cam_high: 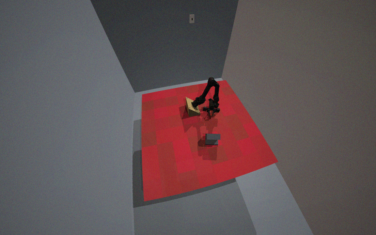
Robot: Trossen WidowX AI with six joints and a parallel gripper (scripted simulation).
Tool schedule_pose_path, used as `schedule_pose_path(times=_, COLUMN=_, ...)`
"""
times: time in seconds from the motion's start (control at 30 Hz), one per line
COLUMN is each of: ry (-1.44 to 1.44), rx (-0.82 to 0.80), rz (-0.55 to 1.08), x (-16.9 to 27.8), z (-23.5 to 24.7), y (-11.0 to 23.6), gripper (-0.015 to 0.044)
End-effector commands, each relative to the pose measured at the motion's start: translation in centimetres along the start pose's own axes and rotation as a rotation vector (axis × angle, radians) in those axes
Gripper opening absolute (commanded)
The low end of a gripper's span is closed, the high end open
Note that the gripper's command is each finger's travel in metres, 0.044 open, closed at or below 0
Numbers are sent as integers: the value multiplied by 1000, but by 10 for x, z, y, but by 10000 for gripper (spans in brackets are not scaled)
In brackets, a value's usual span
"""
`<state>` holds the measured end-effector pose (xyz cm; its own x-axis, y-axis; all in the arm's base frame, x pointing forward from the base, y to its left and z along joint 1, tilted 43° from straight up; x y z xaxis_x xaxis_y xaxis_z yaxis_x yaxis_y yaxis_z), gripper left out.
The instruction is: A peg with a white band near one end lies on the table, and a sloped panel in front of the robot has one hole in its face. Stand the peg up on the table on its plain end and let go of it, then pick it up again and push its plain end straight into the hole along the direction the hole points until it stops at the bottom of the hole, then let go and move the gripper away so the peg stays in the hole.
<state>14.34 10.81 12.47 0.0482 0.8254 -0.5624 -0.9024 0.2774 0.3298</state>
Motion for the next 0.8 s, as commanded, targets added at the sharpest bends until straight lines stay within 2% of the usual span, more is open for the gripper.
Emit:
schedule_pose_path(times=0.0, ry=0, rx=0, rz=-1, x=0, z=0, y=0, gripper=130)
schedule_pose_path(times=0.7, ry=0, rx=0, rz=-1, x=0, z=0, y=0, gripper=130)
schedule_pose_path(times=0.77, ry=0, rx=0, rz=-1, x=0, z=0, y=0, gripper=183)
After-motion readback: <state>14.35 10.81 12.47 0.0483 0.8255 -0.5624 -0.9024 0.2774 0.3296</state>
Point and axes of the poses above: the point midway between the two fingers, 35 mm back from their tips, its own y axis back along the fingers, its own z axis across the jaws, x = y × z, the point moved 4 cm from there along y, back along the fingers, and after that the axes turned 11 degrees about -y, right-handed, at the moved point
